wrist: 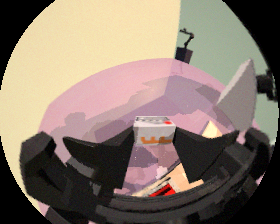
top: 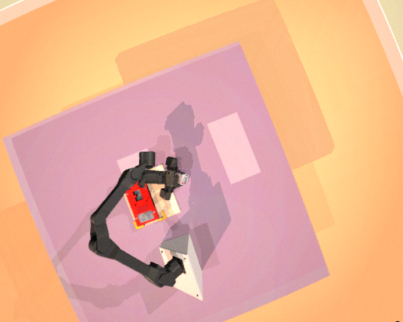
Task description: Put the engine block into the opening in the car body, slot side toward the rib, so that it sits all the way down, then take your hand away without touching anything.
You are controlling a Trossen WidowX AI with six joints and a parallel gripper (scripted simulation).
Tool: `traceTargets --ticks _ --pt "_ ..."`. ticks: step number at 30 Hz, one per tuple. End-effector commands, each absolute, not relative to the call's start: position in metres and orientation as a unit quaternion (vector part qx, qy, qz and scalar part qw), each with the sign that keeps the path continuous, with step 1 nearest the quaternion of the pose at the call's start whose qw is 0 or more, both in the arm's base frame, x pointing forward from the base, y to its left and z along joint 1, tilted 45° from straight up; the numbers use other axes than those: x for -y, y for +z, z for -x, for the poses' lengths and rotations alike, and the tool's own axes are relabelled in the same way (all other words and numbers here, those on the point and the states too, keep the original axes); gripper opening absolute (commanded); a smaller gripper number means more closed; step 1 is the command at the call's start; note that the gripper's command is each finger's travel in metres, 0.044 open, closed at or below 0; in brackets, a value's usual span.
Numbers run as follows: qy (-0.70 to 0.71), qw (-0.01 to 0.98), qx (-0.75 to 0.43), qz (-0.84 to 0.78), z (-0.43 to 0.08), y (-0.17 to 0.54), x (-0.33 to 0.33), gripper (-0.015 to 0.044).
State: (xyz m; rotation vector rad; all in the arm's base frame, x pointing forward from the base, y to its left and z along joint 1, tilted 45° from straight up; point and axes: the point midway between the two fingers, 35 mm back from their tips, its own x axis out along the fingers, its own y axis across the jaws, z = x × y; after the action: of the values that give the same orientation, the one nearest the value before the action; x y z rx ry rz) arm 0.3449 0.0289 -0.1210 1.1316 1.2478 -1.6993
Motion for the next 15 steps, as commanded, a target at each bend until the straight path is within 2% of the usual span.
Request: traceTargets --ticks 1,9,15 --pt "-0.661 0.365 -0.486 -0.440 -0.3441 -0.1275 -0.0352 0.0000" --pt "-0.661 0.365 -0.486 -0.440 -0.3436 -0.1285 -0.0357 0.0000" --pt "-0.663 0.366 -0.484 -0.438 -0.3435 -0.1273 -0.0342 0.0158"
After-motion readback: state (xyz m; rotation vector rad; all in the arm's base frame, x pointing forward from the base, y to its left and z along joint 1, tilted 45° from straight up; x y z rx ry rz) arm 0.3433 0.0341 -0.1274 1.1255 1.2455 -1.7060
